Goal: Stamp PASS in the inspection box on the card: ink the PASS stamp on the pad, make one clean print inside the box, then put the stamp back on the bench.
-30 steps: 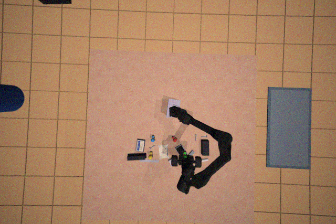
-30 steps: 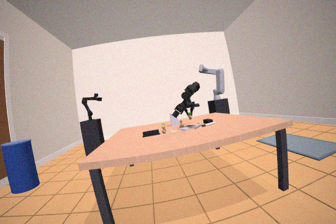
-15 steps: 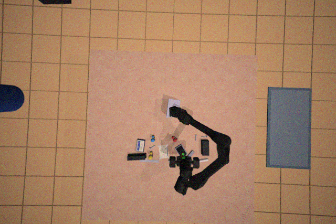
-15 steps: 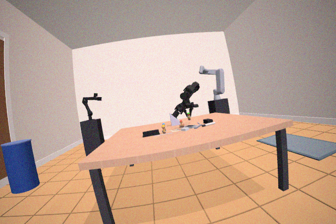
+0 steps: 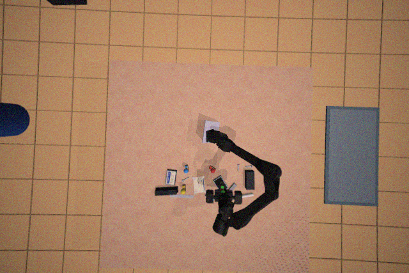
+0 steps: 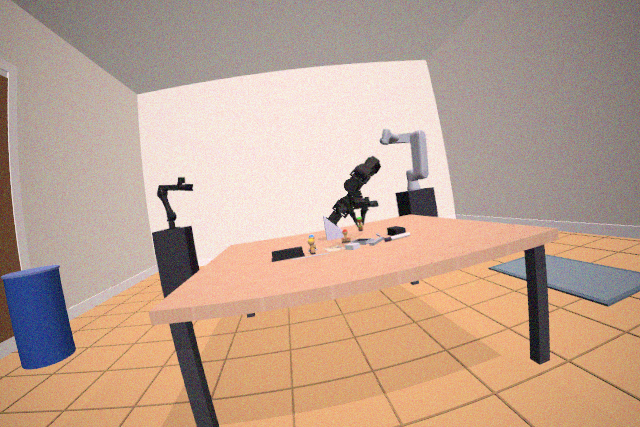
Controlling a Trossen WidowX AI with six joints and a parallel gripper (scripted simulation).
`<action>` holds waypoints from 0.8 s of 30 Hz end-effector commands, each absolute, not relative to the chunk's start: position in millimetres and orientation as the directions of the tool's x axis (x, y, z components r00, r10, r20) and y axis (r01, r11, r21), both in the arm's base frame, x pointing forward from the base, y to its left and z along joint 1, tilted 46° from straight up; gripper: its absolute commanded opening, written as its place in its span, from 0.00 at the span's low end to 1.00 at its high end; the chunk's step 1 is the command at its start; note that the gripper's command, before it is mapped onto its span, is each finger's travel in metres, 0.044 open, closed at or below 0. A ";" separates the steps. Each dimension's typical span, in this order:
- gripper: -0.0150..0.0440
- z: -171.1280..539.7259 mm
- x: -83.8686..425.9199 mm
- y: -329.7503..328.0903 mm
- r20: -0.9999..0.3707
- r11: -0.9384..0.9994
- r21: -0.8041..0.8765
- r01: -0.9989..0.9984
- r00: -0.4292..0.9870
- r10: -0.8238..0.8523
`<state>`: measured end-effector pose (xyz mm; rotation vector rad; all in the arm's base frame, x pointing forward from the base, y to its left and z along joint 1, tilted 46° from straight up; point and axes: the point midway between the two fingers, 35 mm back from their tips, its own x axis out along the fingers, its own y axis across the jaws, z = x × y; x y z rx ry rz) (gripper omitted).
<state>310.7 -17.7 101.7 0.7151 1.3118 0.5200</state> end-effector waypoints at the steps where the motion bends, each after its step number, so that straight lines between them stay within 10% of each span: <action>1: 0.25 99.2 311.1 -15.8 -0.679 0.683 0.728 0.056 0.195 0.708; 24: 0.25 88.7 314.2 -5.2 -0.678 0.683 0.728 0.054 0.196 0.708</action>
